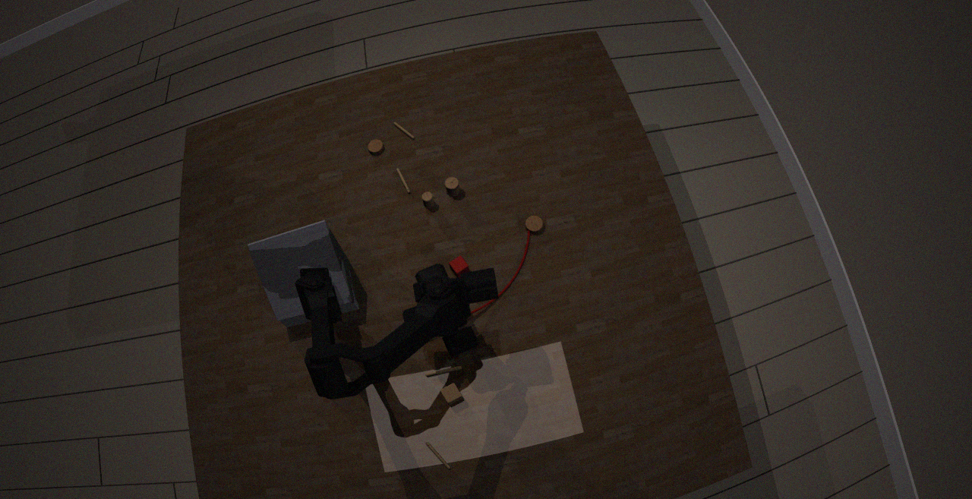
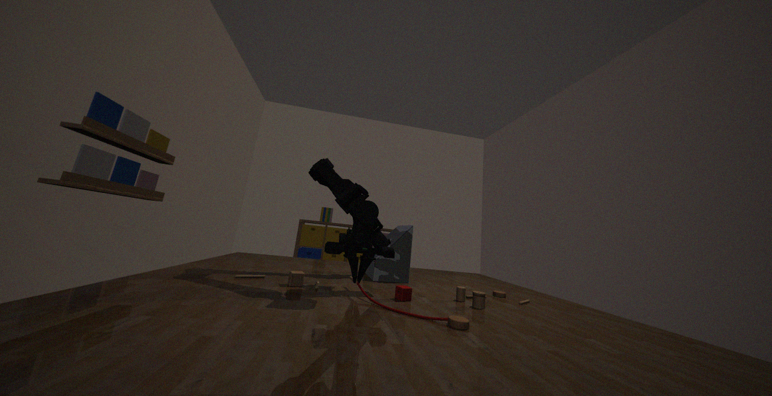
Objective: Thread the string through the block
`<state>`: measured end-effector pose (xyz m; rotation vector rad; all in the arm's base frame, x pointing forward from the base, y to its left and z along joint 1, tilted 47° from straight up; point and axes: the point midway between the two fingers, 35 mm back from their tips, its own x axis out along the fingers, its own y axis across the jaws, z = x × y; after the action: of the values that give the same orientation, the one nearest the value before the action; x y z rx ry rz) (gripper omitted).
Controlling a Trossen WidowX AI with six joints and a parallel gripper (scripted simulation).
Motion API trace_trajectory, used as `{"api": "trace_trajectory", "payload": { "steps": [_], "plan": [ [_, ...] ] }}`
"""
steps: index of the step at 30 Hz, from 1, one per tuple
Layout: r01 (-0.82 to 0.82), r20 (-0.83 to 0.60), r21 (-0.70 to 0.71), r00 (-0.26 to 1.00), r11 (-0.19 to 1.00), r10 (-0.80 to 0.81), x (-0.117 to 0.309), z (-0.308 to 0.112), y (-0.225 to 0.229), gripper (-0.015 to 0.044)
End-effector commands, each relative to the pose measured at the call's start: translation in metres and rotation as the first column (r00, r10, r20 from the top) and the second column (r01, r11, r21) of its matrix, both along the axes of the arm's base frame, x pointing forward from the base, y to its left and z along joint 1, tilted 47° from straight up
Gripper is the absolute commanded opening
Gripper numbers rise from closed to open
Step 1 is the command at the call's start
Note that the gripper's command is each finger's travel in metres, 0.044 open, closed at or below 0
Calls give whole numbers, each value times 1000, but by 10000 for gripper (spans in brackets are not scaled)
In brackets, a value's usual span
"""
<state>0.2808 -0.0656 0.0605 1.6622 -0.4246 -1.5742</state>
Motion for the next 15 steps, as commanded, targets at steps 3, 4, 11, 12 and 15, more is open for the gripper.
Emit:
{"api": "trace_trajectory", "payload": {
  "steps": [3,4,11,12,15],
  "plan": [
    [1,12,0,1000,1000,-1,0,7,5,0],
    [1,12,0,1000,1000,-1,0,8,6,0],
    [1,12,0,1000,1000,-1,-2,14,13,0],
    [1,12,-1,1000,1000,-1,-2,15,14,0],
    [1,12,-1,1000,1000,-1,-3,18,16,0]
  ]
}}
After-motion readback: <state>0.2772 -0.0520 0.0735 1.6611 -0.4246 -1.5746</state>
